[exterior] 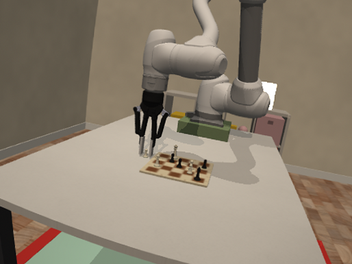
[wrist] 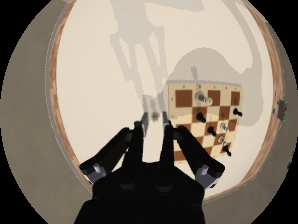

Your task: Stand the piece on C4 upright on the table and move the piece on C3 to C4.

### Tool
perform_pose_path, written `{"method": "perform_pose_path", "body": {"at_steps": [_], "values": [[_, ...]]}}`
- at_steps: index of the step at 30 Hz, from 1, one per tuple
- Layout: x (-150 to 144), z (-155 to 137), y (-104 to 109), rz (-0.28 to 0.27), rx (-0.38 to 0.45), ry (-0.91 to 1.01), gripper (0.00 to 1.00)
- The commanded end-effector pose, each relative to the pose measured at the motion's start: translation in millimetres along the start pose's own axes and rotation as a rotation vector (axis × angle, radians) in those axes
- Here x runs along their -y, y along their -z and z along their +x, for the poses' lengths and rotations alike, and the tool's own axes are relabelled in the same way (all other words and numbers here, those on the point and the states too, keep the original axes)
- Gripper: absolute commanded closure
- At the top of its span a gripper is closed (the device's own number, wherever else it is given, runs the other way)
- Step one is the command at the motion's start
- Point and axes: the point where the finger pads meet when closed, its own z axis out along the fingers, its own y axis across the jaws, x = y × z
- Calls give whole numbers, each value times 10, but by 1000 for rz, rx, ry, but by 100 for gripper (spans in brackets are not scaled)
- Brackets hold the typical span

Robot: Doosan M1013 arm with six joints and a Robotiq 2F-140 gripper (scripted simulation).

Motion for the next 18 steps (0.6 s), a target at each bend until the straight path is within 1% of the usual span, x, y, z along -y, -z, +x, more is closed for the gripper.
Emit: {"method": "perform_pose_path", "body": {"at_steps": [1,5,7,14,18], "values": [[0,0,78,0,0,0,80],[0,0,245,0,0,0,80],[0,0,245,0,0,0,80],[0,0,624,0,0,0,80],[0,0,791,0,0,0,80]]}}
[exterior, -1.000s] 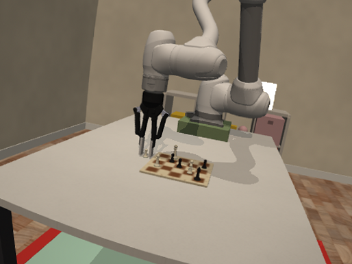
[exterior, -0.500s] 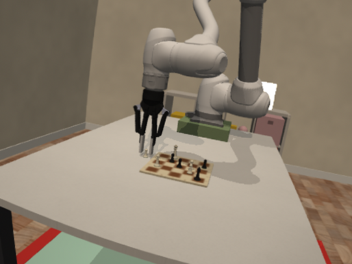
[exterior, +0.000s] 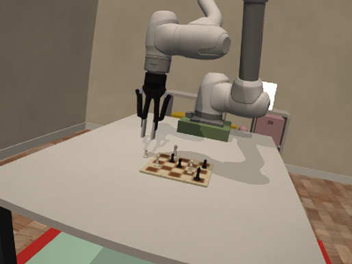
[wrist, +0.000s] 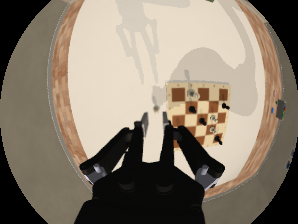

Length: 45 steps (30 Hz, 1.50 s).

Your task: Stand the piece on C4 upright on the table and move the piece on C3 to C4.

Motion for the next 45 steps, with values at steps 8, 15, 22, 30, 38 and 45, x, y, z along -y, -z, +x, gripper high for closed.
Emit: {"method": "perform_pose_path", "body": {"at_steps": [8,15,22,30,38,45], "values": [[0,0,235,0,0,0,80],[0,0,235,0,0,0,0],[0,0,235,0,0,0,0],[-2,0,235,0,0,-1,0],[-541,-196,239,0,0,-357,0],[-1037,-328,242,-6,0,-622,0]]}}
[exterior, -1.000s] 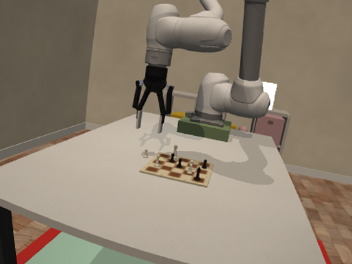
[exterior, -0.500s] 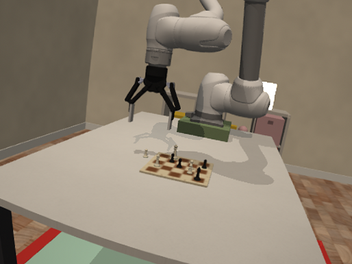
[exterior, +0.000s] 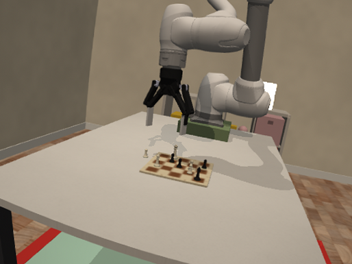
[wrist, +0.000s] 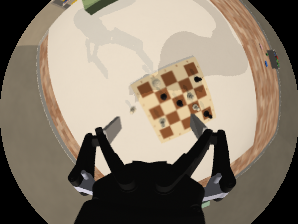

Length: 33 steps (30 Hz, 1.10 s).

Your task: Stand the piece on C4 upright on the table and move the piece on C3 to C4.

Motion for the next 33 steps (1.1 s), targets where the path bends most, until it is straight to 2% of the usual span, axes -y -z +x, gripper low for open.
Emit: {"method": "perform_pose_path", "body": {"at_steps": [1,6,8,9,33], "values": [[-512,58,-18,30,7,-277,0],[-731,103,-26,37,12,-484,0],[-743,106,-26,38,12,-495,0],[-743,106,-26,38,12,-495,80],[-743,106,-26,38,12,-495,80]]}}
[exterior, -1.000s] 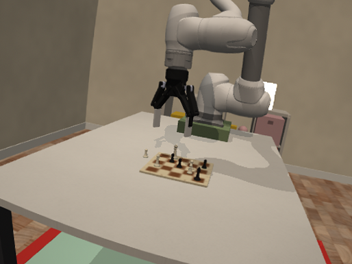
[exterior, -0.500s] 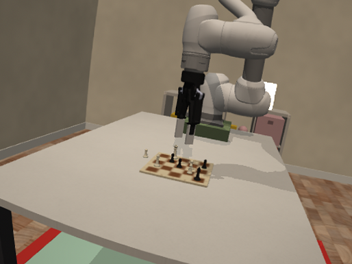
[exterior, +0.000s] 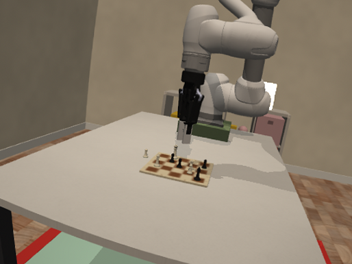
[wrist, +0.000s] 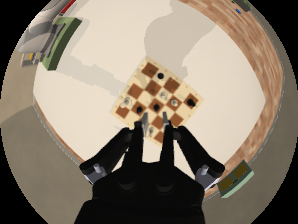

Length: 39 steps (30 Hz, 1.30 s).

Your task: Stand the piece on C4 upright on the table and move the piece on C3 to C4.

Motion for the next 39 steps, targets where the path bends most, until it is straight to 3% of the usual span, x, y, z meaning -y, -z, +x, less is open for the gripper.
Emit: {"method": "perform_pose_path", "body": {"at_steps": [1,21,39], "values": [[0,0,1,0,0,0,80],[0,0,-18,0,0,0,80],[-2,1,-202,0,0,0,80]]}}
